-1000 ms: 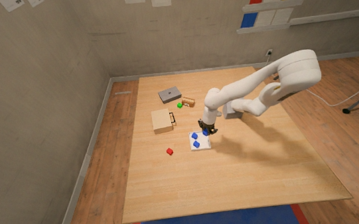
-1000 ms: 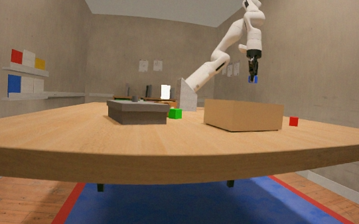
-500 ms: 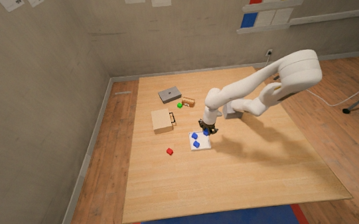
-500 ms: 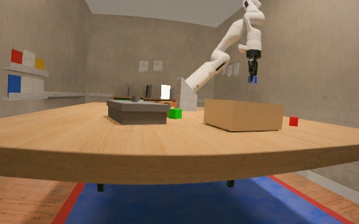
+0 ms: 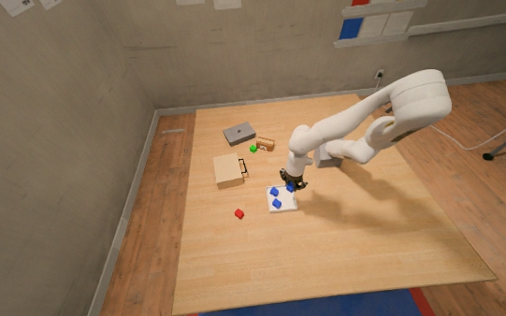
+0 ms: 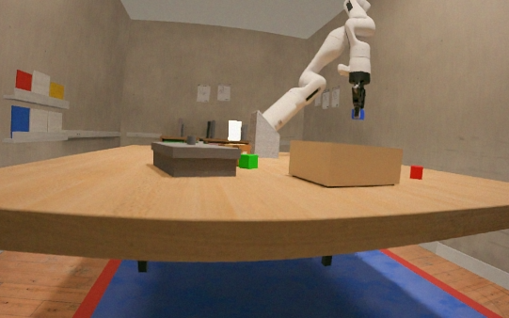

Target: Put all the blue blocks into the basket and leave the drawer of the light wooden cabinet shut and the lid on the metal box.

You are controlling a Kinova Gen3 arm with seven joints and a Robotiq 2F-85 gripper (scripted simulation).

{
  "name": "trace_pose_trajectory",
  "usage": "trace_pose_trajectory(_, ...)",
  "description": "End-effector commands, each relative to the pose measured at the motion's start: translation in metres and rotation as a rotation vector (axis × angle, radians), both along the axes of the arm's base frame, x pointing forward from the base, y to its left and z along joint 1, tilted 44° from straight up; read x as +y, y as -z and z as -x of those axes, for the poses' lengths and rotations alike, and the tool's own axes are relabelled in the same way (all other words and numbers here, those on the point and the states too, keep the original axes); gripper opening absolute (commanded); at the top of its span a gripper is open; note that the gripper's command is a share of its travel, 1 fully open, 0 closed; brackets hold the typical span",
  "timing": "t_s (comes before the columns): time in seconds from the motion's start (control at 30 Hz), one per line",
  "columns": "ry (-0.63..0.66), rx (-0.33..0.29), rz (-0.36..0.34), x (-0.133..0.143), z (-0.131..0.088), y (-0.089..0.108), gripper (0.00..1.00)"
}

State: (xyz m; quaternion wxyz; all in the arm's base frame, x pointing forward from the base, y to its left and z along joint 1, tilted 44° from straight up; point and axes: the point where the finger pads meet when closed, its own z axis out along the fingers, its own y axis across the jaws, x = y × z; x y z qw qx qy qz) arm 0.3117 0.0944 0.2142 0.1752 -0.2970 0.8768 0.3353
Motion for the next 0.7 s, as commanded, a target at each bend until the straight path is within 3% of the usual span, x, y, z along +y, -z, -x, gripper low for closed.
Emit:
trace_pose_trajectory(0.0, 0.001, -0.001, 0.000, 0.000, 0.000, 0.001, 0.10)
trace_pose_trajectory(0.67, 0.001, -0.001, 0.000, 0.015, -0.003, 0.016, 0.10)
